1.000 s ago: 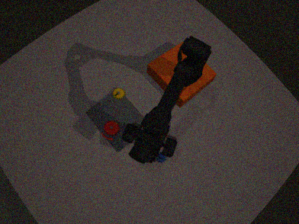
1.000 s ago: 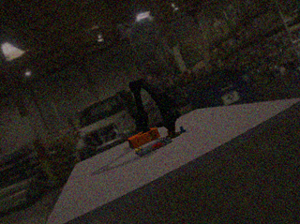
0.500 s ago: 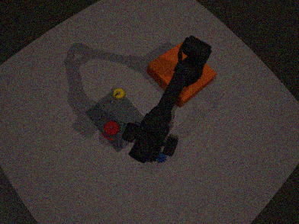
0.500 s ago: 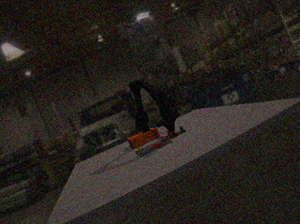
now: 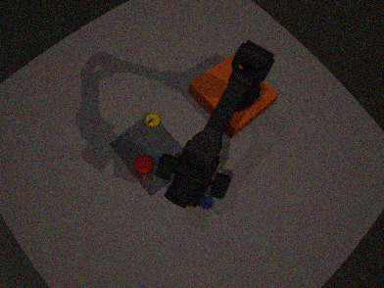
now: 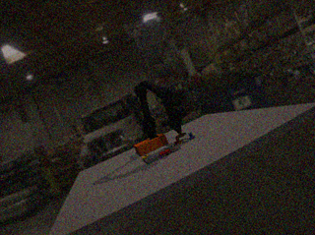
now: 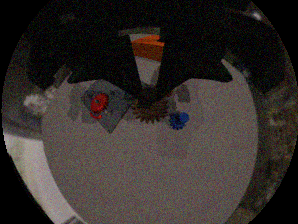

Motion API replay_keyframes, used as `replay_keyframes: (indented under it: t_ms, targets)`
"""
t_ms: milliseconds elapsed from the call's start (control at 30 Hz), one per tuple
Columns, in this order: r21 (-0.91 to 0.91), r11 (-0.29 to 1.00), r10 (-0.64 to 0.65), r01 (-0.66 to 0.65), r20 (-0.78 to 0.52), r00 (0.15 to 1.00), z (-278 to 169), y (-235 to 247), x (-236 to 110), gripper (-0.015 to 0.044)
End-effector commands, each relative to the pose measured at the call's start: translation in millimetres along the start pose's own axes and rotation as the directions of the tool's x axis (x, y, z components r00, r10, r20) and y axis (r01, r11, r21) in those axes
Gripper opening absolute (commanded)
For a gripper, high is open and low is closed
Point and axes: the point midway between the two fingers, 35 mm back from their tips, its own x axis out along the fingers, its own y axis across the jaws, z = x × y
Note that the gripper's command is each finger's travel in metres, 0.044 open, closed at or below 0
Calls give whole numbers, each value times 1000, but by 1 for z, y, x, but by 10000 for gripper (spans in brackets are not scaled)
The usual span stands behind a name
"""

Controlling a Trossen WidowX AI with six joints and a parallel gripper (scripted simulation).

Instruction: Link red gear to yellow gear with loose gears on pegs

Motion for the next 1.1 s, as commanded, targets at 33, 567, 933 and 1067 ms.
replay_keyframes:
  t_ms: [33, 567, 933, 1067]
  targets:
    - [-3, 1000, -2, 2, 16, 1000, 3, -1, -22, 0]
    - [-1, 1000, 0, 0, 17, 1000, -5, 0, -69, 0]
    - [-3, 1000, -2, 2, 15, 1000, -13, 1, -96, 0]
    - [-2, 1000, -2, 2, 15, 1000, -12, 0, -96, 0]
